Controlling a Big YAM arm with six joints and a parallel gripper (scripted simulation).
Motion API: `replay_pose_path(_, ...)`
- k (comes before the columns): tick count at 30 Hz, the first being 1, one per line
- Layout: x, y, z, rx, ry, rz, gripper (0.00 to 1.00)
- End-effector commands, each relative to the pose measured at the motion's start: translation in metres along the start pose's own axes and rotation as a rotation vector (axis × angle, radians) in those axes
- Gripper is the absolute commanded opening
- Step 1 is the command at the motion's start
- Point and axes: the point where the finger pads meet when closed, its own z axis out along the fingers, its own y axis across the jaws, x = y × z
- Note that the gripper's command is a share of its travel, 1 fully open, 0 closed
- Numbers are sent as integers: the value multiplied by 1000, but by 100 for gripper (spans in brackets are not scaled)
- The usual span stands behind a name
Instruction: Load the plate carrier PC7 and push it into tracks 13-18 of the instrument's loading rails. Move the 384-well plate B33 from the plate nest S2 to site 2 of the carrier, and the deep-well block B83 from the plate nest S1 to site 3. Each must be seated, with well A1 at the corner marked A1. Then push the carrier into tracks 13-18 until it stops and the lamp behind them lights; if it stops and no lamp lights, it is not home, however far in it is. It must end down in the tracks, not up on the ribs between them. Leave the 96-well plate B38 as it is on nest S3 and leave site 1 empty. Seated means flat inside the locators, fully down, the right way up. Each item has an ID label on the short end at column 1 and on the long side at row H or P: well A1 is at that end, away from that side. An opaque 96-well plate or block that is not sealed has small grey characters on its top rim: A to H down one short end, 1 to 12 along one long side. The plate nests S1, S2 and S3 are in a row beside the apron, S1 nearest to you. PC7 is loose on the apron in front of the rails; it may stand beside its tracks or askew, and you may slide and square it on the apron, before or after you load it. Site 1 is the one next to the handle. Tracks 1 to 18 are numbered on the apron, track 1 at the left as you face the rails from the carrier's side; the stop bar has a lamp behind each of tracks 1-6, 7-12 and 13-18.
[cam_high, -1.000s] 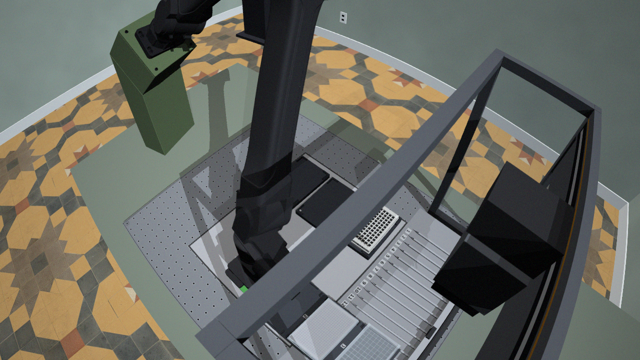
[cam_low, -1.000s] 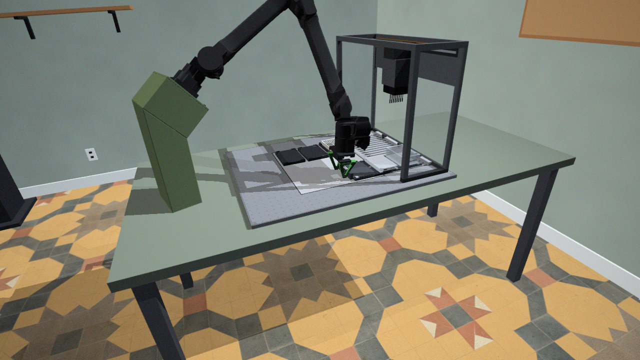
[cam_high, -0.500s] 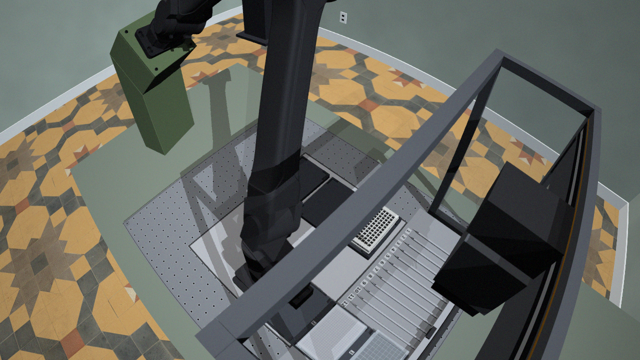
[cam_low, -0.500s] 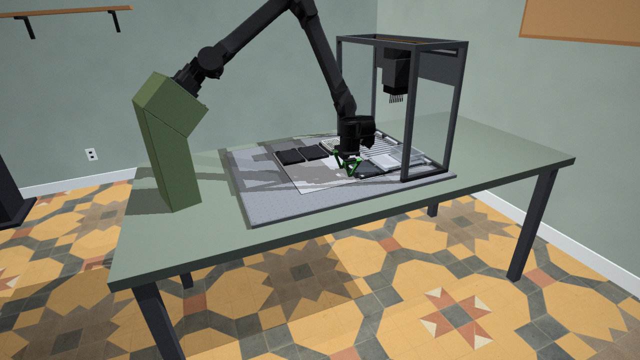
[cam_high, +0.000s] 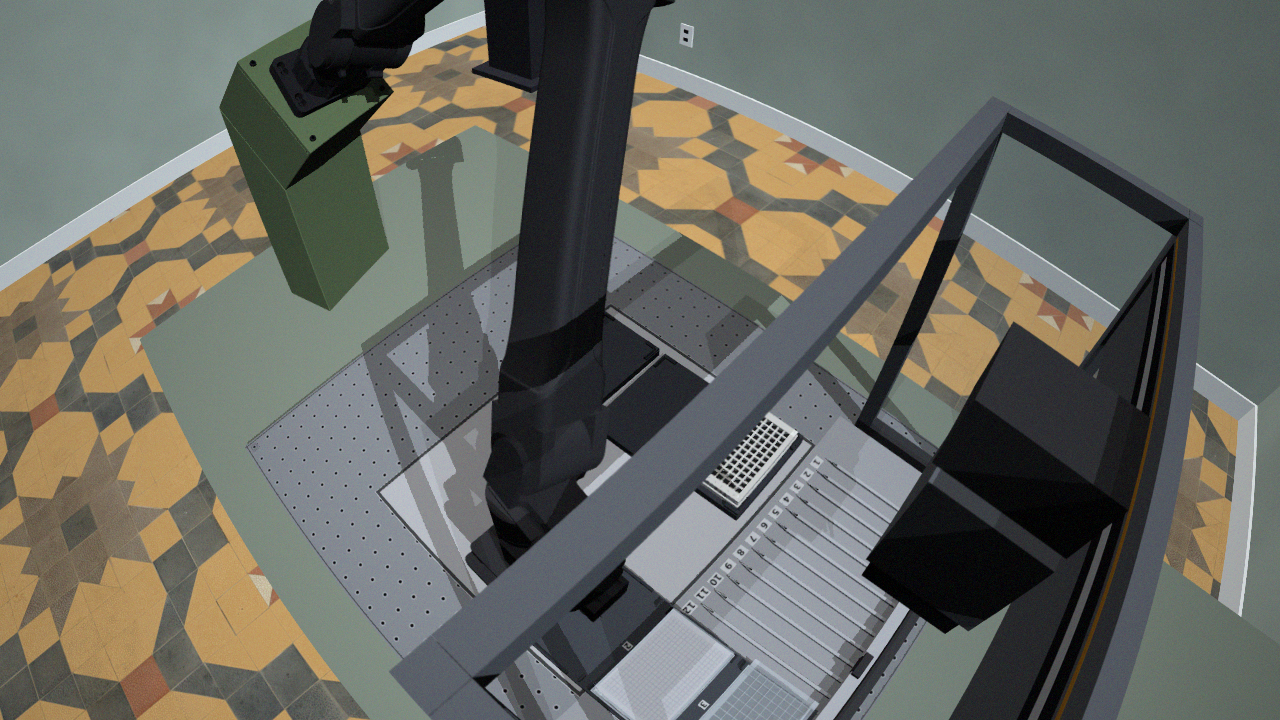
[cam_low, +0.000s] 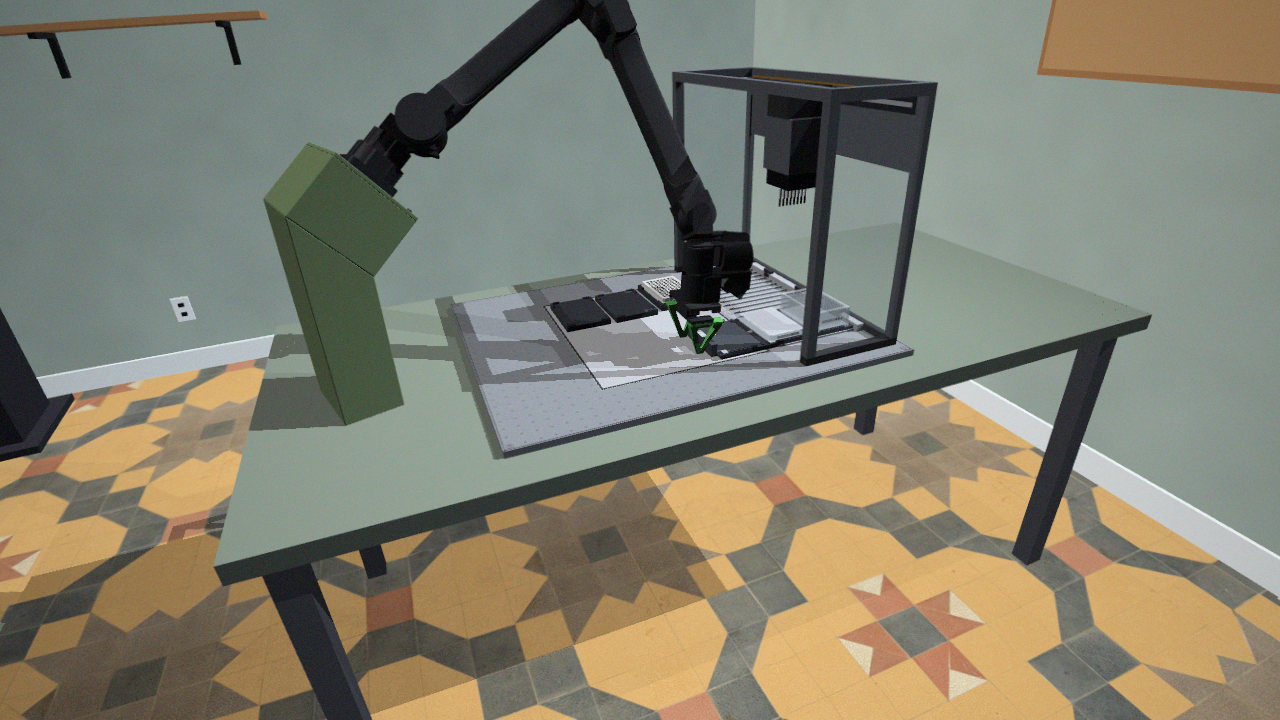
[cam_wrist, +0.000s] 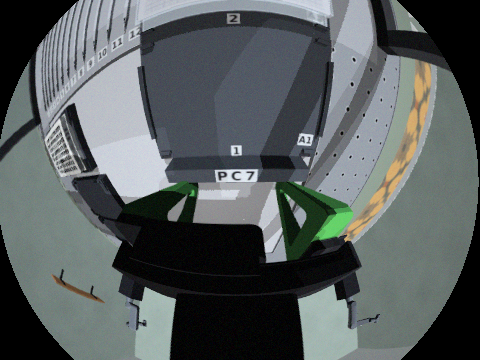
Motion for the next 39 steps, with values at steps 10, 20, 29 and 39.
replay_pose_path(10, -71, 7, -7, 8, -104, -36, 80)
replay_pose_path(20, -18, 3, -17, 17, -116, -24, 80)
replay_pose_path(29, -3, -4, -13, 21, -110, -20, 80)
replay_pose_path(39, 14, -5, -12, 20, -110, -27, 80)
